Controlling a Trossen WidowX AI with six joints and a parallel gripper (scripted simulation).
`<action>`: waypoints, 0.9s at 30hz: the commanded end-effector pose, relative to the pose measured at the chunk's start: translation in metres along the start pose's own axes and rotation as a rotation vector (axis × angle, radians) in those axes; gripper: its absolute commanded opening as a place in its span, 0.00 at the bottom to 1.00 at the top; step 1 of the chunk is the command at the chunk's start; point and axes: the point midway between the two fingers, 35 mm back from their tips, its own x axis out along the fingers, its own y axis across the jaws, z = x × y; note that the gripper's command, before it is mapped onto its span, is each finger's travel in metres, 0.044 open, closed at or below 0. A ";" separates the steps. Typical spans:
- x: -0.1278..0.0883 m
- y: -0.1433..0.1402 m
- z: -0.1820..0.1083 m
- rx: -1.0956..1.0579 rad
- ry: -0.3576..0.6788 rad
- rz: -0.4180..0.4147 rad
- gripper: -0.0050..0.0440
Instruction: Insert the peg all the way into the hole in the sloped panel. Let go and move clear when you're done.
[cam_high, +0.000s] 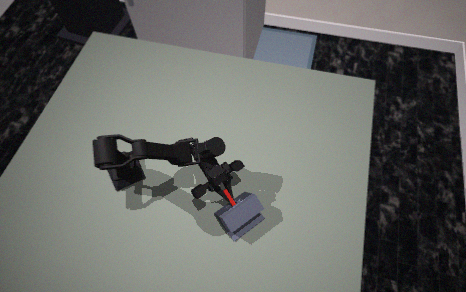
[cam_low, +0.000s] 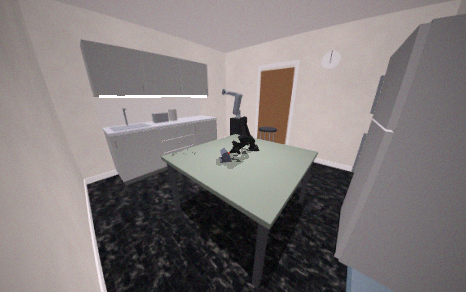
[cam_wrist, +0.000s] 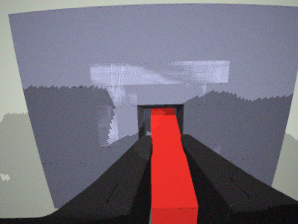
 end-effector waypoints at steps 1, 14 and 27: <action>-0.001 0.001 0.008 0.021 -0.011 0.004 0.10; -0.001 0.001 0.008 0.021 -0.011 0.004 0.74; -0.015 0.005 0.003 0.026 0.012 0.003 1.00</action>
